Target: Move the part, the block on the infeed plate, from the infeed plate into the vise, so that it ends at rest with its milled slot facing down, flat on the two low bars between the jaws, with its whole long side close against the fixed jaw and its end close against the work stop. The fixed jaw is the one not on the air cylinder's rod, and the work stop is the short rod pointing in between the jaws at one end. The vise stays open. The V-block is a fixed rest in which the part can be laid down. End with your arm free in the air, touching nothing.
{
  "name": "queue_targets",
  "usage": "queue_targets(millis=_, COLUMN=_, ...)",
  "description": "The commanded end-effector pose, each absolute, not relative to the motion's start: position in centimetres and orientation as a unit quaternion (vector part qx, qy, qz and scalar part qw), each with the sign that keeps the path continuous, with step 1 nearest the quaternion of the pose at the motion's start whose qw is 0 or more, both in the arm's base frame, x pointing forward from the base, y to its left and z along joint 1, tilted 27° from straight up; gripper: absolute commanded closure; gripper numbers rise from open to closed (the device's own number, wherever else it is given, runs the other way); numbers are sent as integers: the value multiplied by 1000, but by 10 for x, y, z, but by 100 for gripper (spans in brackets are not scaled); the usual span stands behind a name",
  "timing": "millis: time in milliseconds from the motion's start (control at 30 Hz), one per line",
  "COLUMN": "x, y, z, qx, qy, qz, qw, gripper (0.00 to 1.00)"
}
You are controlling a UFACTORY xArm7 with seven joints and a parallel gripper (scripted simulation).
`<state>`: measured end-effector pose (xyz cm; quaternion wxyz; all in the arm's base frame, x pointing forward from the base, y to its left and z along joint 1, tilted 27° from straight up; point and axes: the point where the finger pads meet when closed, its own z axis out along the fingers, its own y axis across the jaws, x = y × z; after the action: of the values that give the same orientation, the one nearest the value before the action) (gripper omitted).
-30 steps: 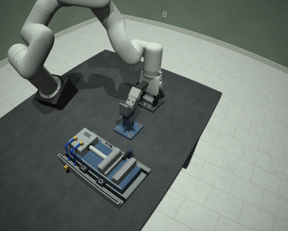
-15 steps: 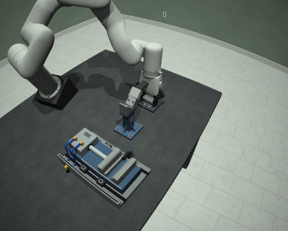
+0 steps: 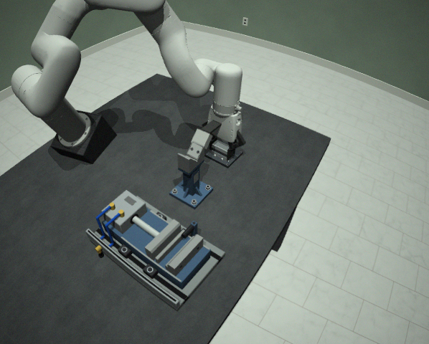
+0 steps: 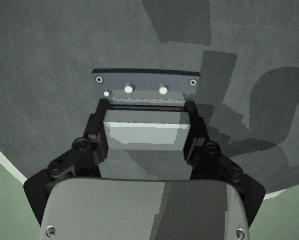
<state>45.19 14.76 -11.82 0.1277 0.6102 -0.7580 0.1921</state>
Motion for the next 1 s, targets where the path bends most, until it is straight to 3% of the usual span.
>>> queue_targets(millis=0, x=453, y=150, z=-115, qx=611, qy=-758, qz=192, qw=125, gripper=100)
queue_targets(millis=967, x=450, y=178, z=-60, qx=611, qy=-758, qz=192, qw=125, gripper=100)
